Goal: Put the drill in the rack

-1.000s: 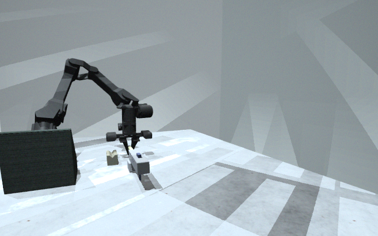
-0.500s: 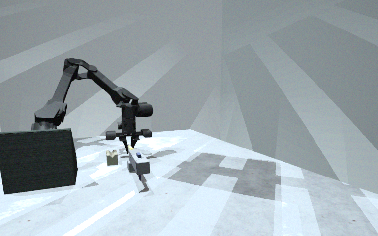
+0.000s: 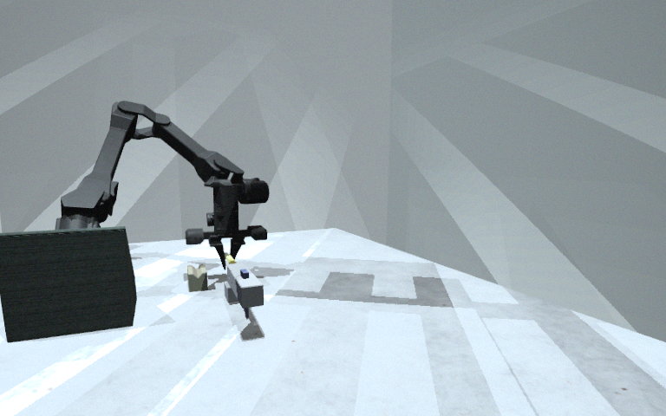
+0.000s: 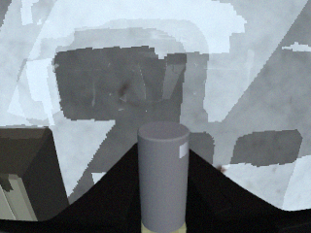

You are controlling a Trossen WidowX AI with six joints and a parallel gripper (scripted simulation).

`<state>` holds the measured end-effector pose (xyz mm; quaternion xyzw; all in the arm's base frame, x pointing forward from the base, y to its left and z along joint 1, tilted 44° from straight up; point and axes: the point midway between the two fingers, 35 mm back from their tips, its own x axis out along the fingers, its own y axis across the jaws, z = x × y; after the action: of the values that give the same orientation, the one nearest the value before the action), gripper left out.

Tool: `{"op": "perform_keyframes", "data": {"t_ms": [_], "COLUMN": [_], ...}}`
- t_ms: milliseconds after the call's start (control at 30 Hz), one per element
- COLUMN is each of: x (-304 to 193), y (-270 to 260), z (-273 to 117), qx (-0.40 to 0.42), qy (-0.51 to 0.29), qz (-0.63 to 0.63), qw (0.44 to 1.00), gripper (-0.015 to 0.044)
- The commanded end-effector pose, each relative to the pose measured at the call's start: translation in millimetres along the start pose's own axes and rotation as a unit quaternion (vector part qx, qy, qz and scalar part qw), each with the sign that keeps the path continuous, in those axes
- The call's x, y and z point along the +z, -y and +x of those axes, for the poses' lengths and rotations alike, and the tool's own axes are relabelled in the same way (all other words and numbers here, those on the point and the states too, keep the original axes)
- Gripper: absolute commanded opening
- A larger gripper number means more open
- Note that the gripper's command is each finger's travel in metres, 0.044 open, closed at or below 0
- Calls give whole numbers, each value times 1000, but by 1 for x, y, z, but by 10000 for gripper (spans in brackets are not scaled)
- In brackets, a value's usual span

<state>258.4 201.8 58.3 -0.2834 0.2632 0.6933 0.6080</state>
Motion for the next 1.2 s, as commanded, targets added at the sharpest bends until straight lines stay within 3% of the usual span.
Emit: {"op": "perform_keyframes", "data": {"t_ms": [0,1167], "x": [0,-5], "y": [0,-1], "z": [-3,-16], "qx": [-2,-2], "qy": [1,0], "qz": [-3,-3], "qw": [1000,1000], "gripper": [0,0]}}
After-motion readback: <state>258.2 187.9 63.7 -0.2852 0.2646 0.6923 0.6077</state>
